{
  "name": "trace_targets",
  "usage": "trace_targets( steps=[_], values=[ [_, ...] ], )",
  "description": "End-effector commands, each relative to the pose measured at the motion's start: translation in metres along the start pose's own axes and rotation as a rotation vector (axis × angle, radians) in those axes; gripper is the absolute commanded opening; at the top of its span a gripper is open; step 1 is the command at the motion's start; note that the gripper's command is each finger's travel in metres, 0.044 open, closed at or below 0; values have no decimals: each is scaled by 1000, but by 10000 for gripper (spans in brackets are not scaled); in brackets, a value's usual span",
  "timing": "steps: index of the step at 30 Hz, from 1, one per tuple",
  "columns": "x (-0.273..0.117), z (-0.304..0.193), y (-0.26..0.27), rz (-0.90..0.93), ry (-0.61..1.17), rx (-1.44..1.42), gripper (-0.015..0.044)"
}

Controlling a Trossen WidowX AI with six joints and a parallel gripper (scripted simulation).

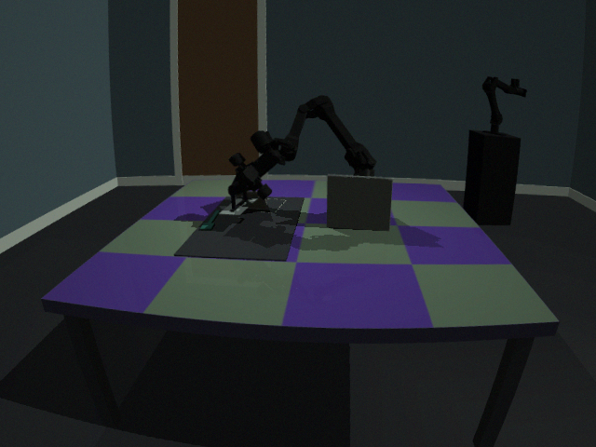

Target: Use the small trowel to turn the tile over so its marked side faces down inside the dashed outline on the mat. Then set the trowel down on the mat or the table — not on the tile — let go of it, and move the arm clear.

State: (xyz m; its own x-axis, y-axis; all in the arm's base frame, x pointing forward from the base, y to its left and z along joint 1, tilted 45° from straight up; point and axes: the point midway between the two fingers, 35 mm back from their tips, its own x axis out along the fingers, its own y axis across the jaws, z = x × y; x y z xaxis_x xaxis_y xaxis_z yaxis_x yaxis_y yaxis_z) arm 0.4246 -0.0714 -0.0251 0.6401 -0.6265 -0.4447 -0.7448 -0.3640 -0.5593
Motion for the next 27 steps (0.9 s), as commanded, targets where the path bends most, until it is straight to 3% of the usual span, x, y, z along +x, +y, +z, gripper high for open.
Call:
trace_targets(
  steps=[1,19,27],
  values=[
    [-4,-11,-7,-12,0,3,0],
    [-3,-60,-6,-11,1,1,0],
    [-4,-55,-9,-10,-1,2,0]
  ],
)
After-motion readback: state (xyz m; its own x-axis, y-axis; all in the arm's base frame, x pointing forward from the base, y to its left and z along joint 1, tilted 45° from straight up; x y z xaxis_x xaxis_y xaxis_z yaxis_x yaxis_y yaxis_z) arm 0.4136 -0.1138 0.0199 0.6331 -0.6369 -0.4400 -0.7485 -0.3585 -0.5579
